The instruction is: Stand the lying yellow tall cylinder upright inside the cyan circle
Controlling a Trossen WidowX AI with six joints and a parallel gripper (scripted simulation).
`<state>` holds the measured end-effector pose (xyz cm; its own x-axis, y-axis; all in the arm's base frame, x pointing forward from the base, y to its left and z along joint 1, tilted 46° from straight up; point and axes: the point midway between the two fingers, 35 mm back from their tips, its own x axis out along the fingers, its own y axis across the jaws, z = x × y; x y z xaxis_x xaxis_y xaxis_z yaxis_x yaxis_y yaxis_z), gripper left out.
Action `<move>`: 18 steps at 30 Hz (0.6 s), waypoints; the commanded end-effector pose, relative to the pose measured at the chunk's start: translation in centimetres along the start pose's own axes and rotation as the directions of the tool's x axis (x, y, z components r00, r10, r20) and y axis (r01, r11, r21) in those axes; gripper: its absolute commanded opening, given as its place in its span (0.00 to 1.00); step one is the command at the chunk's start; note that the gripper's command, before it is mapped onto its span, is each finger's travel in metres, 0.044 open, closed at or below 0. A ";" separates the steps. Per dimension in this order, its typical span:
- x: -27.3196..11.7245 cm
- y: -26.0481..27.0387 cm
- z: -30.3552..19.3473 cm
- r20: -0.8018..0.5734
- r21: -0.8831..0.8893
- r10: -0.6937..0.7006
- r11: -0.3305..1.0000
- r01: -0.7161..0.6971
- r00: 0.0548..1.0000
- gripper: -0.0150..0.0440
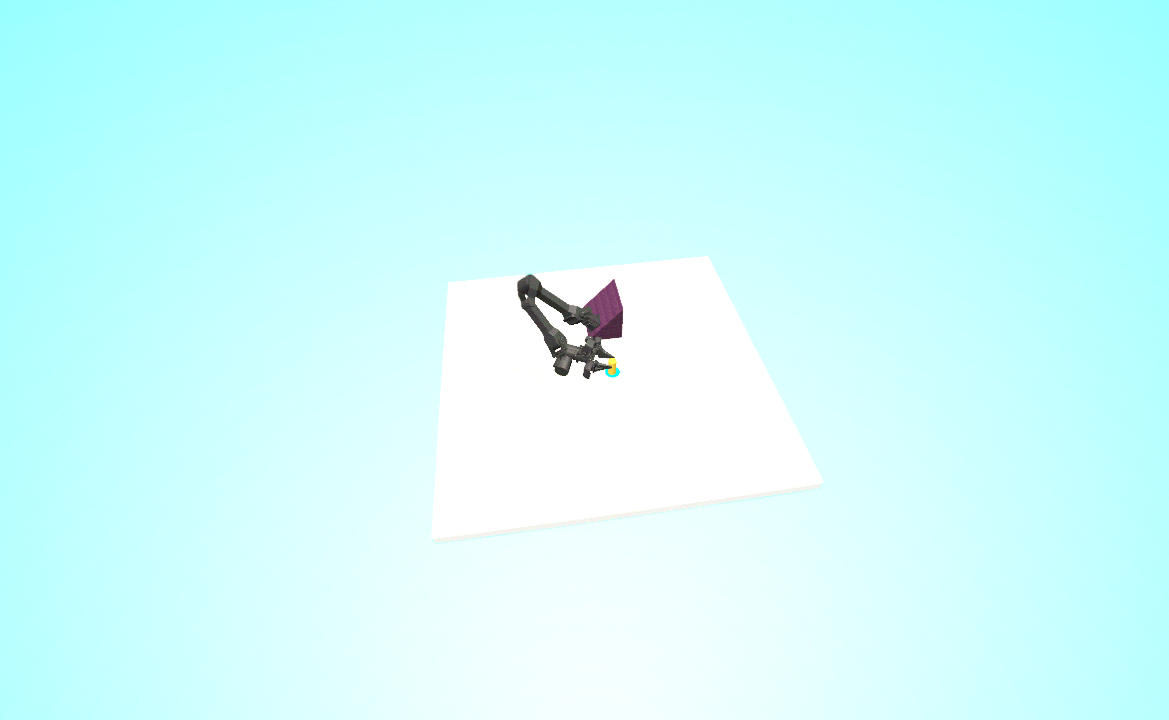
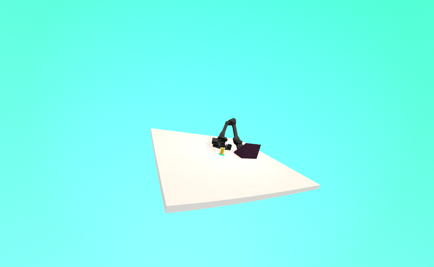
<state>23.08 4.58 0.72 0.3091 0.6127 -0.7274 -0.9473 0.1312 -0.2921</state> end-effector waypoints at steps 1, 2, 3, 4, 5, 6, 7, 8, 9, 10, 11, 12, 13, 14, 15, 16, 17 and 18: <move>0.1 0.0 0.0 0.004 -0.001 0.002 1.000 -0.002 1.000 0.83; 0.1 0.0 0.0 0.004 -0.001 0.002 1.000 -0.002 1.000 0.88; 0.1 0.0 0.0 0.004 -0.001 0.002 1.000 -0.002 1.000 0.92; 0.1 0.0 0.0 0.004 -0.001 0.002 1.000 -0.002 1.000 0.93; 0.1 0.0 0.0 0.004 -0.001 0.002 1.000 -0.002 1.000 0.93; 0.1 0.0 0.0 0.004 -0.001 0.002 1.000 -0.002 1.000 0.93; 0.1 0.0 0.0 0.004 -0.001 0.002 1.000 -0.002 1.000 0.93; 0.1 0.0 0.1 0.004 -0.001 0.002 1.000 -0.002 1.000 0.93; 0.0 0.0 0.4 0.003 -0.002 0.003 1.000 -0.003 1.000 0.93; 0.0 -0.1 0.8 0.002 -0.003 0.004 1.000 -0.004 1.000 0.93; -0.1 -0.2 1.4 0.000 -0.005 0.005 1.000 -0.005 1.000 0.93; -0.1 -0.3 2.0 -0.001 -0.006 0.006 1.000 -0.006 1.000 0.93; -0.2 -0.4 2.6 -0.001 -0.007 0.007 1.000 -0.007 1.000 0.93; -0.3 -0.4 3.2 -0.002 -0.009 0.008 1.000 -0.008 1.000 0.93; -0.3 -0.5 3.8 -0.002 -0.010 0.008 1.000 -0.008 1.000 0.93; -0.4 -0.5 4.4 -0.001 -0.011 0.008 1.000 -0.008 1.000 0.93; -0.5 -0.5 5.0 0.000 -0.012 0.008 1.000 -0.008 1.000 0.93; -0.6 -0.5 5.6 0.001 -0.011 0.008 1.000 -0.008 1.000 0.93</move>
<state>22.93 7.27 3.17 0.2928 0.6155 -0.7318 -0.9523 0.1188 -0.2811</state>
